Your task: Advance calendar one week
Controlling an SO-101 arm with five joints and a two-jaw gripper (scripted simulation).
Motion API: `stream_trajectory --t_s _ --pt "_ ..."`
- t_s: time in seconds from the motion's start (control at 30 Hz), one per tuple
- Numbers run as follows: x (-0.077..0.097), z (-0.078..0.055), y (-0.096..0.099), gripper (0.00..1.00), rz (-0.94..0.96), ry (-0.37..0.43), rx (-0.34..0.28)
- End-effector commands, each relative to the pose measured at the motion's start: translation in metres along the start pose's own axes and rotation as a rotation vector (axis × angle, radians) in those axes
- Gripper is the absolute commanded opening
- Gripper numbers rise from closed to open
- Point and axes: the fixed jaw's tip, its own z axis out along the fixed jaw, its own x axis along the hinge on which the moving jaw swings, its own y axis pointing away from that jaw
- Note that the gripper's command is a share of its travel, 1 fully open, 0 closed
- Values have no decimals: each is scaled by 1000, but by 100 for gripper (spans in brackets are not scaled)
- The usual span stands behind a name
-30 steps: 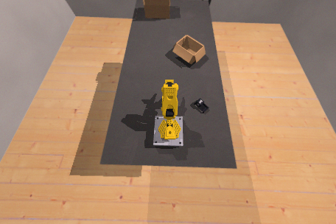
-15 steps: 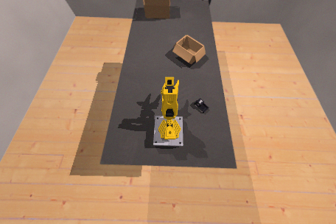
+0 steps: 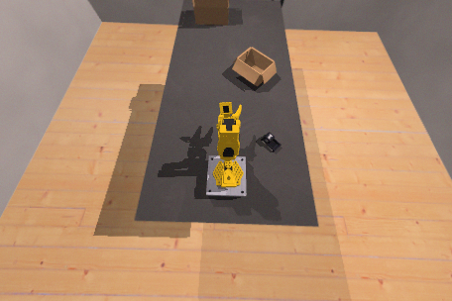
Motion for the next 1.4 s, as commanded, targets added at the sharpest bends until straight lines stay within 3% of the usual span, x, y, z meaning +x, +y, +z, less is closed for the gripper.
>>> stream_trajectory --t_s 0.0,0.7,1.17,1.23,1.37 --pt "0 5 -2 35 -70 14 8" --pt "19 29 -8 35 -527 171 -34" --pt "29 47 -17 35 -1045 328 -177" --pt "29 47 -17 35 -1045 328 -177" --pt "30 50 -21 35 -1203 367 -242"
